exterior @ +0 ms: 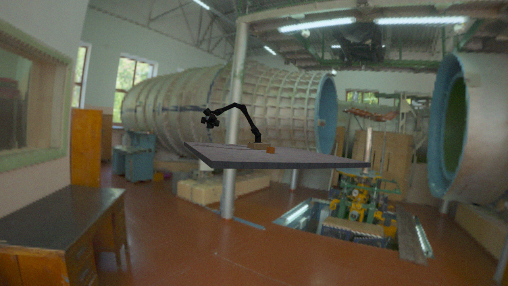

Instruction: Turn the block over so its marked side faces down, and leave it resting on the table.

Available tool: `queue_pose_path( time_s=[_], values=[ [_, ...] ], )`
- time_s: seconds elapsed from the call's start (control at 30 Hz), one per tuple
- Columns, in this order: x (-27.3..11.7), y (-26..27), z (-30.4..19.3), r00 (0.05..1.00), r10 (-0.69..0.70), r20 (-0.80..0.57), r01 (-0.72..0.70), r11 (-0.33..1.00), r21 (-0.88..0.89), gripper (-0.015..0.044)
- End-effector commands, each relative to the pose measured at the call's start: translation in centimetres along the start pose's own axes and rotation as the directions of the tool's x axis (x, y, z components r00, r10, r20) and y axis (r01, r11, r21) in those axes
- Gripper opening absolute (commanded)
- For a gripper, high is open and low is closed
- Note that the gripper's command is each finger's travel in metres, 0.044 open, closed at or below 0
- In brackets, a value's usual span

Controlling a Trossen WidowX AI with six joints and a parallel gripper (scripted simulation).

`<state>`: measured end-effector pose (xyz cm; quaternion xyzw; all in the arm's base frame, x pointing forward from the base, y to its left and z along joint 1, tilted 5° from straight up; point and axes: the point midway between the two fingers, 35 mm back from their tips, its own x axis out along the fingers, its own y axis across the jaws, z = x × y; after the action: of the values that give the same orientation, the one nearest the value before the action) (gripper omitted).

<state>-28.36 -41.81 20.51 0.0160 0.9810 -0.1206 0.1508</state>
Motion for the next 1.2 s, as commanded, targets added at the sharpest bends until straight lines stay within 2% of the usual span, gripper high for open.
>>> queue_pose_path(
  time_s=[0.0, 0.07, 0.3, 0.4, 0.67, 0.9, 1.17],
  values=[
    [-0.2, -0.1, 0.2, 1.0, -0.006, 0.005, 0.006, 1.0, 0.002, 0.0426],
    [-2.1, -1.1, 1.5, 0.997, -0.056, 0.044, 0.055, 0.998, 0.022, 0.044],
    [-12.3, -4.0, 8.0, 0.93, -0.266, 0.254, 0.24, 0.962, 0.129, 0.044],
    [-16.9, -4.1, 9.5, 0.891, -0.339, 0.303, 0.323, 0.941, 0.104, 0.044],
    [-25.7, -2.9, 14.2, 0.771, -0.425, 0.474, 0.38, 0.904, 0.193, 0.044],
    [-36.4, 1.7, 19.1, 0.594, -0.441, 0.673, 0.369, 0.892, 0.26, 0.044],
    [-47.0, 11.0, 22.8, 0.406, -0.342, 0.847, 0.293, 0.927, 0.234, 0.044]
  ],
)
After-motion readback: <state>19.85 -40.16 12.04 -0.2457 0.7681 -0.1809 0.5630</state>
